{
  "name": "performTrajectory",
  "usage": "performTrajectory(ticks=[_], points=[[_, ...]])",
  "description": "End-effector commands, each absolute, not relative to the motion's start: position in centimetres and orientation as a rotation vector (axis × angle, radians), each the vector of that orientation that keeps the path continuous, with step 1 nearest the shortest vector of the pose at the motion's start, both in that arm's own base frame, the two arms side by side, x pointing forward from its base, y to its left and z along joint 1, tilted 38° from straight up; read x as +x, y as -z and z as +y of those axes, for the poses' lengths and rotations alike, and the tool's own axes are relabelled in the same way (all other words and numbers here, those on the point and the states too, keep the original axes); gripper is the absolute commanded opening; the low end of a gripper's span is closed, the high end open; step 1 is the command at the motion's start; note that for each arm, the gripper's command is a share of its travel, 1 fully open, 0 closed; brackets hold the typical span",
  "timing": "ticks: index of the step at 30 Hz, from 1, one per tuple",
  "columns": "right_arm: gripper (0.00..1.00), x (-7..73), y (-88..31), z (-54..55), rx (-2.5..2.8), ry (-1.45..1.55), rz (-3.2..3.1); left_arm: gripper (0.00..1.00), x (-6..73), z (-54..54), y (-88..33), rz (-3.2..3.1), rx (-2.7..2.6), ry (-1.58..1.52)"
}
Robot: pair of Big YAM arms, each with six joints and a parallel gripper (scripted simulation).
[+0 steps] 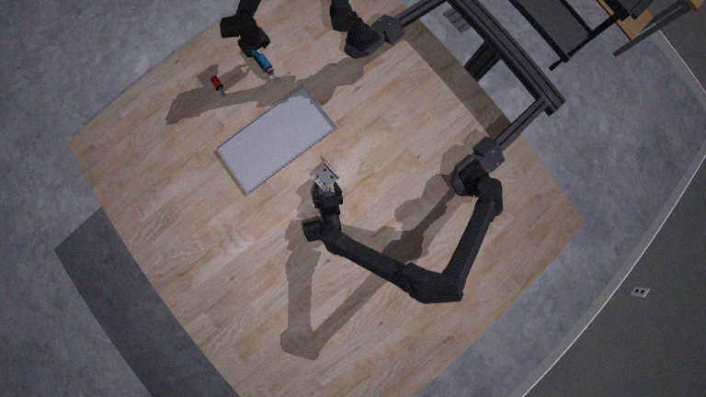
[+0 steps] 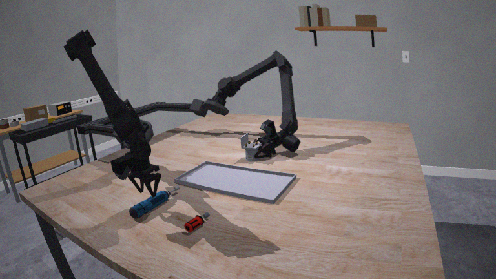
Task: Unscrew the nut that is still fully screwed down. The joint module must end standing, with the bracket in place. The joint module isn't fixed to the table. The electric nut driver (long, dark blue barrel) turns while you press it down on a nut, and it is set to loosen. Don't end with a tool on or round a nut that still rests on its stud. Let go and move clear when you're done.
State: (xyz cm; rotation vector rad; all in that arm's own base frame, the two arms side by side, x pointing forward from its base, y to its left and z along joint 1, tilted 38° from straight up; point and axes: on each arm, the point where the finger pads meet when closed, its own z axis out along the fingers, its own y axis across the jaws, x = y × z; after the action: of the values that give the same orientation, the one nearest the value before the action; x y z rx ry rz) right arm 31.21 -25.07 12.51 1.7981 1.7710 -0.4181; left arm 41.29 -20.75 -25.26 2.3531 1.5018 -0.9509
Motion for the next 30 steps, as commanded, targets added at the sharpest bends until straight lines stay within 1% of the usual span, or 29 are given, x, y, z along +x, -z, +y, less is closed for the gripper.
performTrajectory(ticks=[1,24,25,30], points=[[0.65,32.4,-15.3,-24.7,1.787,0.387,1.727,0.59,40.8,-22.3,25.1,1.460,2.386,0.950],[0.65,31.6,-14.8,-24.3,1.801,0.404,1.746,0.59,40.8,-22.3,25.1,1.460,2.386,0.950],[0.65,31.6,-14.8,-24.3,1.801,0.404,1.746,0.68,40.8,-22.3,25.1,1.460,2.386,0.950],[0.65,31.6,-14.8,-24.3,1.801,0.404,1.746,0.68,40.8,-22.3,25.1,1.460,2.386,0.950]])
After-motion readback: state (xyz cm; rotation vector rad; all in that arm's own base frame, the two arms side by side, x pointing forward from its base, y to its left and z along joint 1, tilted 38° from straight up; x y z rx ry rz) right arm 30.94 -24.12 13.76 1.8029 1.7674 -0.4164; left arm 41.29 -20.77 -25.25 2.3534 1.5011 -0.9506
